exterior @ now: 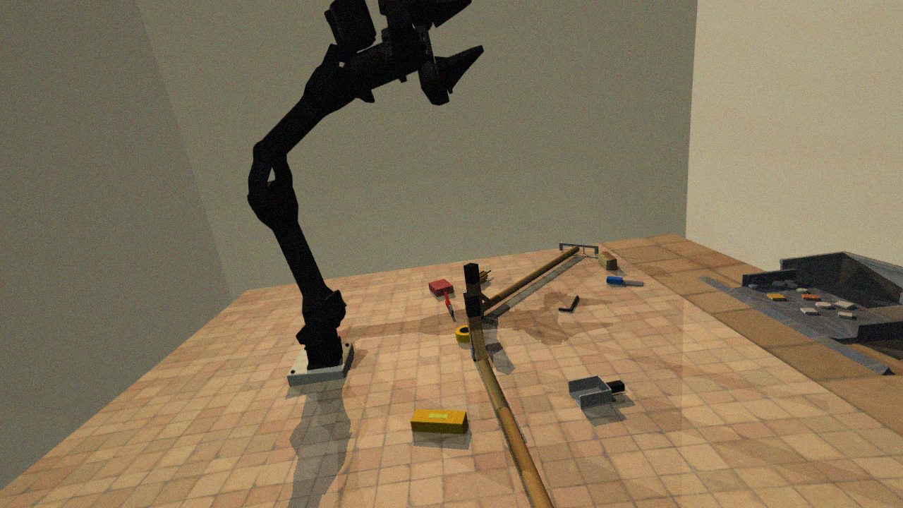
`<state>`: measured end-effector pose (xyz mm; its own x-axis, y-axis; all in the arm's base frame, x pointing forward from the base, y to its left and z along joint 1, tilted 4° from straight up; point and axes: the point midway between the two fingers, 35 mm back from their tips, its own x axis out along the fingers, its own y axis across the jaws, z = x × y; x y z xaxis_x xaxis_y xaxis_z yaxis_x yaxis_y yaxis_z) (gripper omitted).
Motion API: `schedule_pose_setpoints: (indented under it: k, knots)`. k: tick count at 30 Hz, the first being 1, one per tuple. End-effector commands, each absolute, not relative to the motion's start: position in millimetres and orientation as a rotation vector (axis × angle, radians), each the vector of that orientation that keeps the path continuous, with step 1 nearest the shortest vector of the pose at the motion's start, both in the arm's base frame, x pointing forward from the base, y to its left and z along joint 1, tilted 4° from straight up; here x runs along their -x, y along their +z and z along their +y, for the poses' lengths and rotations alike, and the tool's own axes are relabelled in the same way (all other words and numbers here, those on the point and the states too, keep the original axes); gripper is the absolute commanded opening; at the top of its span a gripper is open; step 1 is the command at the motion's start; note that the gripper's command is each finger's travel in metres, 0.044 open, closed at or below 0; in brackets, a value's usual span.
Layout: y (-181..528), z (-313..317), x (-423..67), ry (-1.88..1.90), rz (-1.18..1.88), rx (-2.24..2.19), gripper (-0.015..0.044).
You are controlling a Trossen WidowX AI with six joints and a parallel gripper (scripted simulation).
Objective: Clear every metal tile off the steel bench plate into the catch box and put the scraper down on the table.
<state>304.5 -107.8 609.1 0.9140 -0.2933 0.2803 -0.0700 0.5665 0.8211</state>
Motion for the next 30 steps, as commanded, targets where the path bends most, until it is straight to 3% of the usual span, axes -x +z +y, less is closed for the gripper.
schedule_pose_setpoints:
  k: [1, 30]
  knots:
    - [622, -95, -311, -0.063, -0.441, -1.031, 0.044]
    - [678, 5, -347, 0.465, -0.46, -1.519, 0.044]
